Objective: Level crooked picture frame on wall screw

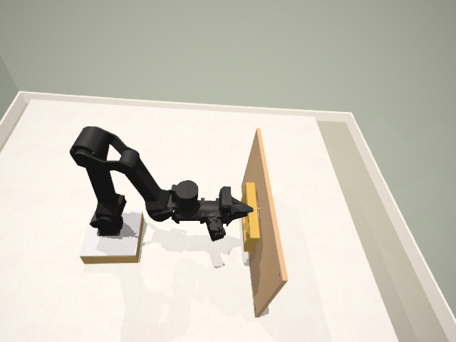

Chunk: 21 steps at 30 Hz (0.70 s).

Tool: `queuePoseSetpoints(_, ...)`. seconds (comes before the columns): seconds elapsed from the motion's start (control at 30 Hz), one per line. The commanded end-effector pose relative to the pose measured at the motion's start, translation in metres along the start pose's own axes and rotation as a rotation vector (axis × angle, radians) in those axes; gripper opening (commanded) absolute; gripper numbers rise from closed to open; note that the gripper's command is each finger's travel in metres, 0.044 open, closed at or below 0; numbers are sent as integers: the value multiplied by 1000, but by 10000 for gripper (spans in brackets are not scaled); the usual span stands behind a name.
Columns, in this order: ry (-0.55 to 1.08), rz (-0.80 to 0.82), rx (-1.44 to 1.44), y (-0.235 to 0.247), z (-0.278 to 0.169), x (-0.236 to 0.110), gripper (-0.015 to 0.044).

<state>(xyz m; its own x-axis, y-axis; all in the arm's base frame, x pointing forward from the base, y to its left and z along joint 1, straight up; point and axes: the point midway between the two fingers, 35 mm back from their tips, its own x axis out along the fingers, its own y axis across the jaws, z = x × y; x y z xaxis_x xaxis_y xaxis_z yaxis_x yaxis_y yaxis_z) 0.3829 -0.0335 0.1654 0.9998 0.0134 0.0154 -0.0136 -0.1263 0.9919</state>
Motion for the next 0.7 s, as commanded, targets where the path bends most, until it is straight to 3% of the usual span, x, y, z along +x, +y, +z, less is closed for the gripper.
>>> queuePoseSetpoints(0.0, -3, 6, 0, 3, 0, 0, 0)
queuePoseSetpoints(0.67, -3, 6, 0, 10, 0, 0, 0)
